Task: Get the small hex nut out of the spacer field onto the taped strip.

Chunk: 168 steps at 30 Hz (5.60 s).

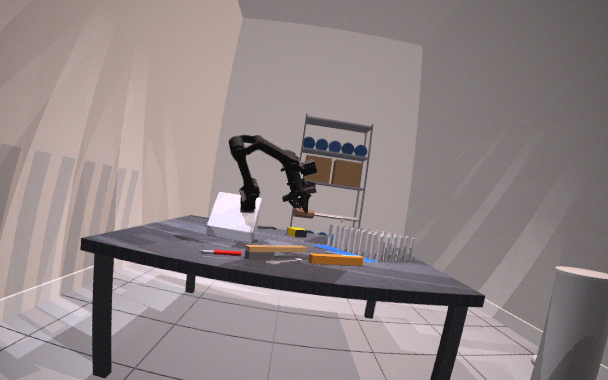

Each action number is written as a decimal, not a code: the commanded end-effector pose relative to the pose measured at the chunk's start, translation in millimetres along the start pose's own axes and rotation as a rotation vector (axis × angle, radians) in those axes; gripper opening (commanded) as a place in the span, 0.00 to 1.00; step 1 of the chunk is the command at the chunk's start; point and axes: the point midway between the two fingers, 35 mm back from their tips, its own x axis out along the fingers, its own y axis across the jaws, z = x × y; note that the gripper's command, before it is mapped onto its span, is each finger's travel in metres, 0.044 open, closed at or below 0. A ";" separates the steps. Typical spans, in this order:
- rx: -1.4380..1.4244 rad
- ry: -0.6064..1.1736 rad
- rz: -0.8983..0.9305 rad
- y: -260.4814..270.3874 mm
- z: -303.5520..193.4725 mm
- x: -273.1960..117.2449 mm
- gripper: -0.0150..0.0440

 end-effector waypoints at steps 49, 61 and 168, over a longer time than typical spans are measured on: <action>-1.368 -0.422 0.474 219.7 147.8 -93.7 0.25; -1.705 -0.521 0.574 294.1 148.1 -114.3 0.25; -2.353 -0.723 0.815 481.8 70.8 -31.5 0.25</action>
